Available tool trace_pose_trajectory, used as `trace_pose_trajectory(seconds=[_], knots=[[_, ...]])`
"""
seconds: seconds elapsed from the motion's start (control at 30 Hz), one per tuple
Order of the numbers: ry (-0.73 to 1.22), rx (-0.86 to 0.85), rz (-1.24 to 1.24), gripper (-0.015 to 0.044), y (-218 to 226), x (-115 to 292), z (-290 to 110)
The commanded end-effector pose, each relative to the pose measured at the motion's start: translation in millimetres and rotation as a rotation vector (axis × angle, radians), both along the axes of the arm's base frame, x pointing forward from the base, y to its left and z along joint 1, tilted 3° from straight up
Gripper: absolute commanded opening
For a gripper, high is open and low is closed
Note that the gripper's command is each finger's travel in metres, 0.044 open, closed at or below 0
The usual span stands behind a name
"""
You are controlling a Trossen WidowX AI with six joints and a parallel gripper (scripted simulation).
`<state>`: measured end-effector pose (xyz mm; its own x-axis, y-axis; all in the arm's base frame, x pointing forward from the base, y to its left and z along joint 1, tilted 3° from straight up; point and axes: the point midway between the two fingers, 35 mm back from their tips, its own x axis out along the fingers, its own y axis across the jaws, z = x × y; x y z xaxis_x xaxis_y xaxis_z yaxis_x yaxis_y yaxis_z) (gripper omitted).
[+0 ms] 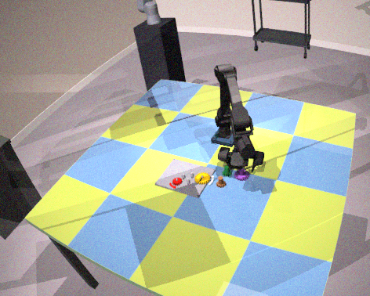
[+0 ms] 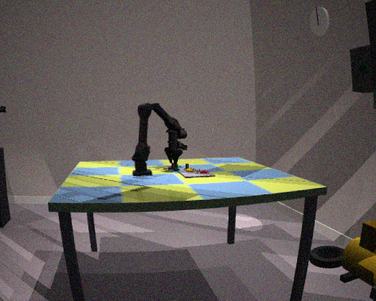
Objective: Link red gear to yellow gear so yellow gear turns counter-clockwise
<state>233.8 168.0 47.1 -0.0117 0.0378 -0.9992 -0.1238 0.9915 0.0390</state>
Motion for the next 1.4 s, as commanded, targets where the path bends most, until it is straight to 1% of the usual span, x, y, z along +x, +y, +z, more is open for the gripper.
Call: trace_pose_trajectory(seconds=[0.0, 0.1, 0.57, 0.8, 0.83, 1.37], knots=[[0.009, -0.001, -0.003, 0.044, 0, -2, -4], [0.009, -0.001, -0.003, 0.044, 0, -2, -4], [0.009, -0.001, -0.003, 0.0072, 0, -2, -4], [0.009, -0.001, -0.003, 0.0026, 0, -2, -4], [0.009, -0.001, -0.003, 0.0, 0, -2, -4], [0.008, -0.001, -0.003, 0.0, 3, 7, 24]])
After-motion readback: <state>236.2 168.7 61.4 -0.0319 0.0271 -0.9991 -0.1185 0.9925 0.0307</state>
